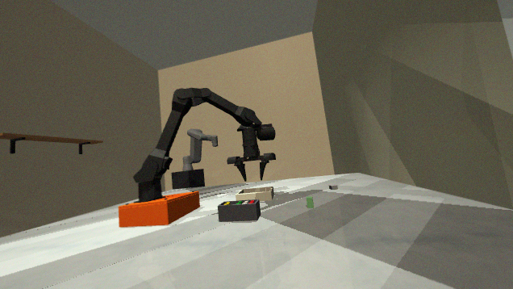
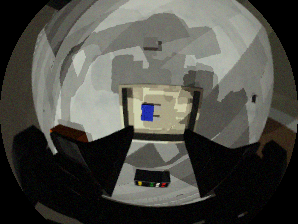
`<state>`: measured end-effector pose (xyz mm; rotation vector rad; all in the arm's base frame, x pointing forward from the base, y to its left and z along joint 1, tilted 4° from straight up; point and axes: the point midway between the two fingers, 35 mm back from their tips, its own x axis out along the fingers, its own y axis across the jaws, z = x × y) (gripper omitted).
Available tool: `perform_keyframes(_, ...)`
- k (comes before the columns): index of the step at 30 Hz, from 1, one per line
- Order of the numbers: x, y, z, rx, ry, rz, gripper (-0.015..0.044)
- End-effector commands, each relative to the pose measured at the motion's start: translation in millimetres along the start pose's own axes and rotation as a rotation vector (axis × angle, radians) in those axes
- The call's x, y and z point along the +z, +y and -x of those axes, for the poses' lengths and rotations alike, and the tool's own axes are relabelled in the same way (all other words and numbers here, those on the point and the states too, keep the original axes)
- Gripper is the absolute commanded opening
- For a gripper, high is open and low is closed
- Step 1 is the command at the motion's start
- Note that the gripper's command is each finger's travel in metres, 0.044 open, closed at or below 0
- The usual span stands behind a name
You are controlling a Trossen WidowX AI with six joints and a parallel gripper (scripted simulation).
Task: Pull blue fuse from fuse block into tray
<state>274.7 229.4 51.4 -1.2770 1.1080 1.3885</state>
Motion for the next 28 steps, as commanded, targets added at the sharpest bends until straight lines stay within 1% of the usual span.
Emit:
perform_keyframes(1, 1.0, -1.7, 26.4, -0.016, -0.011, -0.002, 0.033)
perform_keyframes(28, 1.0, -2.0, 22.9, -0.014, -0.008, -0.003, 0.033)
